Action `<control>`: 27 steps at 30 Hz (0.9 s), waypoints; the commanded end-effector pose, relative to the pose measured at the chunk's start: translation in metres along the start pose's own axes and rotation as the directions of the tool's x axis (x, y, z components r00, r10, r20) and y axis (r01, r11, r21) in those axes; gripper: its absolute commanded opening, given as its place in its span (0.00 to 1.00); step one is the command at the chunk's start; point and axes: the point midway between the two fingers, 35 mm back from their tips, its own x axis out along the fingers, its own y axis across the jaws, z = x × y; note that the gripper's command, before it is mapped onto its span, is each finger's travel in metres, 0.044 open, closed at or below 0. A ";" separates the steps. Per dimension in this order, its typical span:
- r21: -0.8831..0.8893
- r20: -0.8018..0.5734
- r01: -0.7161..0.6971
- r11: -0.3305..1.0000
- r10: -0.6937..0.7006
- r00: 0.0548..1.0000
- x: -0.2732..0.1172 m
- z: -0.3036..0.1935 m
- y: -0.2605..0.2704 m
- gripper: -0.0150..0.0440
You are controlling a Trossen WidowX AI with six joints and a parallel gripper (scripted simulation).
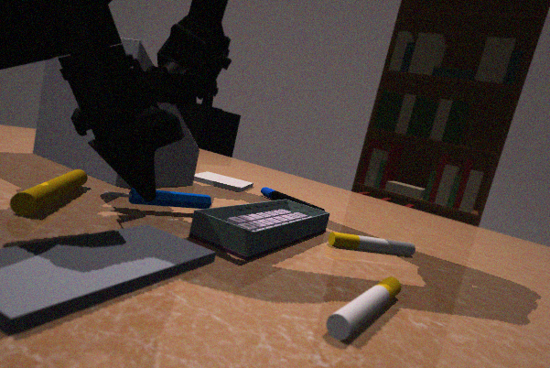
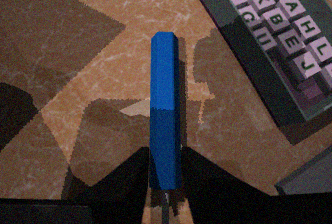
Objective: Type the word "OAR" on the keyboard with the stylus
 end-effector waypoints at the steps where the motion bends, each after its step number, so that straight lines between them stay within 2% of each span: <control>1: 0.008 0.008 -0.001 1.000 0.001 1.000 0.007 -0.002 0.002 0.25; 8: 0.008 0.008 -0.001 1.000 0.001 1.000 0.008 -0.002 0.002 0.25; 14: 0.002 0.003 -0.003 1.000 0.003 1.000 0.006 -0.002 0.002 0.51; 21: 0.003 0.003 -0.003 1.000 0.003 1.000 0.004 -0.001 0.001 0.51; 27: 0.008 0.006 -0.001 1.000 0.000 1.000 -0.043 0.026 0.001 0.51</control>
